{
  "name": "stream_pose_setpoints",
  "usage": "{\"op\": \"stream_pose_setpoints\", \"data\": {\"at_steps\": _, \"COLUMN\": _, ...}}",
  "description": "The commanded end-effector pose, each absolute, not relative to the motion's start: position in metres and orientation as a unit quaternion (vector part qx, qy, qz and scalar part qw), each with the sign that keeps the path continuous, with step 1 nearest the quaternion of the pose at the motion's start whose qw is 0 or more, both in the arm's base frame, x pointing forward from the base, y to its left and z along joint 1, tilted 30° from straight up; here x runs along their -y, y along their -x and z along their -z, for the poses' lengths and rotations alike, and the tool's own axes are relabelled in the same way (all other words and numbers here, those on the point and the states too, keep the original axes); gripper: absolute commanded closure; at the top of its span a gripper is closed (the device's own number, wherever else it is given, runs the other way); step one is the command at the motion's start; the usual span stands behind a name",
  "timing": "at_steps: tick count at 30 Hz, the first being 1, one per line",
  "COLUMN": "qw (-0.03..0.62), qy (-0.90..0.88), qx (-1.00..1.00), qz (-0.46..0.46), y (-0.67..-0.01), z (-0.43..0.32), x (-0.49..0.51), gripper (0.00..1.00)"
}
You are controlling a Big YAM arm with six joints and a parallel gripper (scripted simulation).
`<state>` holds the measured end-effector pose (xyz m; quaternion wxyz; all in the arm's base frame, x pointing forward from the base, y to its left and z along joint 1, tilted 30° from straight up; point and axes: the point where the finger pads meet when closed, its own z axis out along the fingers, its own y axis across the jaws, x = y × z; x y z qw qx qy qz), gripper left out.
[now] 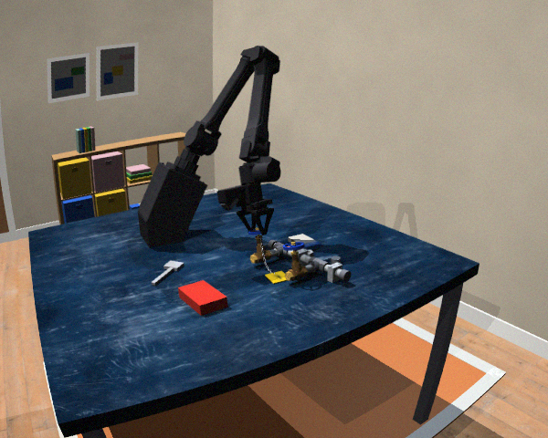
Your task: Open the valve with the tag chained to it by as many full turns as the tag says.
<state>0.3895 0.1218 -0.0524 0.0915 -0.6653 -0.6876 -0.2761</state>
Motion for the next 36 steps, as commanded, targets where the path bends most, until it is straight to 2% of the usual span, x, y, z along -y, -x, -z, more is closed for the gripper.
{"op": "stream_pose_setpoints", "data": {"at_steps": 1, "qw": 0.093, "qy": 0.674, "qx": 0.678, "qz": 0.279, "y": -0.3913, "z": 0.0492, "x": -0.1229, "gripper": 1.00}}
{"op": "stream_pose_setpoints", "data": {"at_steps": 17, "qw": 0.058, "qy": 0.586, "qx": 0.755, "qz": 0.288, "y": -0.3913, "z": 0.0491, "x": -0.1229, "gripper": 1.00}}
{"op": "stream_pose_setpoints", "data": {"at_steps": 27, "qw": 0.008, "qy": 0.448, "qx": 0.844, "qz": 0.294, "y": -0.3914, "z": 0.0489, "x": -0.1232, "gripper": 1.00}}
{"op": "stream_pose_setpoints", "data": {"at_steps": 36, "qw": -0.057, "qy": 0.248, "qx": 0.923, "qz": 0.288, "y": -0.3919, "z": 0.0486, "x": -0.1232, "gripper": 1.00}}
